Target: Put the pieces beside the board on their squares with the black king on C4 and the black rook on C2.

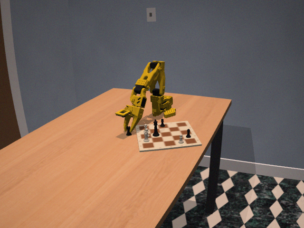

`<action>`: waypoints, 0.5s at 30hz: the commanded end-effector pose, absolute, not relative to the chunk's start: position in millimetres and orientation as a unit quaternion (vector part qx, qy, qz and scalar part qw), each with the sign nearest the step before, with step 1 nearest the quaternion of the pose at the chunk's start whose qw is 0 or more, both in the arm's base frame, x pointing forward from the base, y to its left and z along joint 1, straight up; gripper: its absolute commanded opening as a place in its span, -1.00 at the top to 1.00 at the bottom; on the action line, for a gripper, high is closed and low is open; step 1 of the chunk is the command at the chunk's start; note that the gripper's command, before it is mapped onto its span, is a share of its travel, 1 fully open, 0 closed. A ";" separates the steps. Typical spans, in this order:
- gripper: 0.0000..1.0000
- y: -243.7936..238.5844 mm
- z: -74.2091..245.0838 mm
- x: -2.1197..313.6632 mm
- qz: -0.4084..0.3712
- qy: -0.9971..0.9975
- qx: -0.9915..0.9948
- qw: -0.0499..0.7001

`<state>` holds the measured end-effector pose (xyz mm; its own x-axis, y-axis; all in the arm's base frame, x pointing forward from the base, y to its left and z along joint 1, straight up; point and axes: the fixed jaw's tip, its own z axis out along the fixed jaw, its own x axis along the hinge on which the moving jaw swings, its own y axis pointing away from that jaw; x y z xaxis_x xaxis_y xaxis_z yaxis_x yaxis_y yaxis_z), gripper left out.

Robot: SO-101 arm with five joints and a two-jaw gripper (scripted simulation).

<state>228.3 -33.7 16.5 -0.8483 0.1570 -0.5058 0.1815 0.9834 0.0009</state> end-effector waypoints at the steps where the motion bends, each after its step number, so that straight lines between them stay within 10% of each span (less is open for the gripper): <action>1: 0.77 -35.6 21.3 231.1 -0.025 0.959 0.089 0.269; 15: 0.79 -35.6 21.3 231.2 -0.025 0.959 0.089 0.269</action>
